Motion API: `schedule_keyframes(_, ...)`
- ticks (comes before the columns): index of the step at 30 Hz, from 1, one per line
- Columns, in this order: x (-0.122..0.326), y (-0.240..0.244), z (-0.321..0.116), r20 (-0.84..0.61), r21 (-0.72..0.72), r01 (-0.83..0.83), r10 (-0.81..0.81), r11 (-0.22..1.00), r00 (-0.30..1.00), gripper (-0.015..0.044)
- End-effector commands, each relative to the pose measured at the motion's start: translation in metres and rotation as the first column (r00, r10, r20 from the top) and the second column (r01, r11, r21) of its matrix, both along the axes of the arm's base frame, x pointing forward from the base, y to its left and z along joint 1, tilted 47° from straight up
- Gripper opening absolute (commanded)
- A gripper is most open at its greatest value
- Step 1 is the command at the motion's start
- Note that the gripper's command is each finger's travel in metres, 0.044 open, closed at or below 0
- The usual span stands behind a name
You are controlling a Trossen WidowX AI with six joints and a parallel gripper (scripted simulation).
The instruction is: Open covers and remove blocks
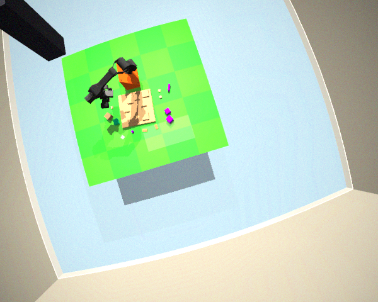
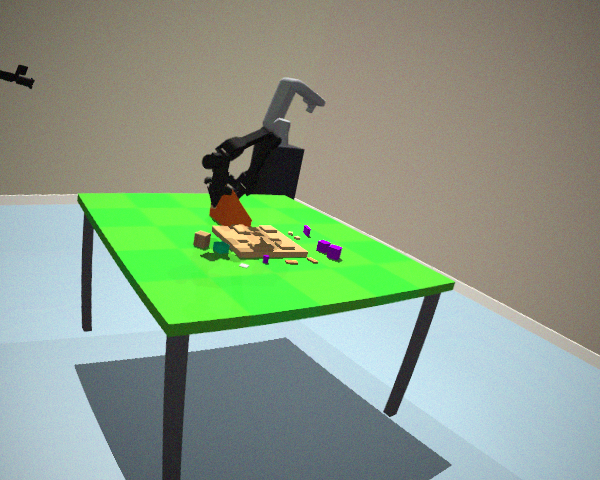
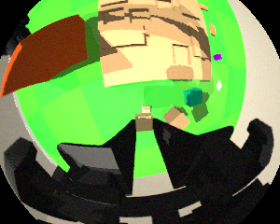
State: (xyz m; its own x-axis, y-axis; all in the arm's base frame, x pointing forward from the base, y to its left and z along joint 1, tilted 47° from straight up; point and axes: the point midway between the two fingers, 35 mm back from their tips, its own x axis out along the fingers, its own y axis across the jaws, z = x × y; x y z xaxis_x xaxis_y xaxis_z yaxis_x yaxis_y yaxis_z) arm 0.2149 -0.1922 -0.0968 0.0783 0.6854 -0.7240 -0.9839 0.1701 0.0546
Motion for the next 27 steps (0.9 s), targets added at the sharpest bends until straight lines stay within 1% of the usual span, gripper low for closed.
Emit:
schedule_keyframes(1, -0.011, -0.002, -0.011, -0.004, 0.012, -0.006, 0.006, 1.000, 1.000, 0.0080)
schedule_keyframes(13, -0.045, -0.011, -0.037, 0.005, 0.037, -0.014, 0.014, 0.999, 1.000, 0.0080)
schedule_keyframes(27, -0.042, 0.001, -0.052, 0.005, 0.036, -0.014, 0.013, 0.999, 1.000, 0.0080)
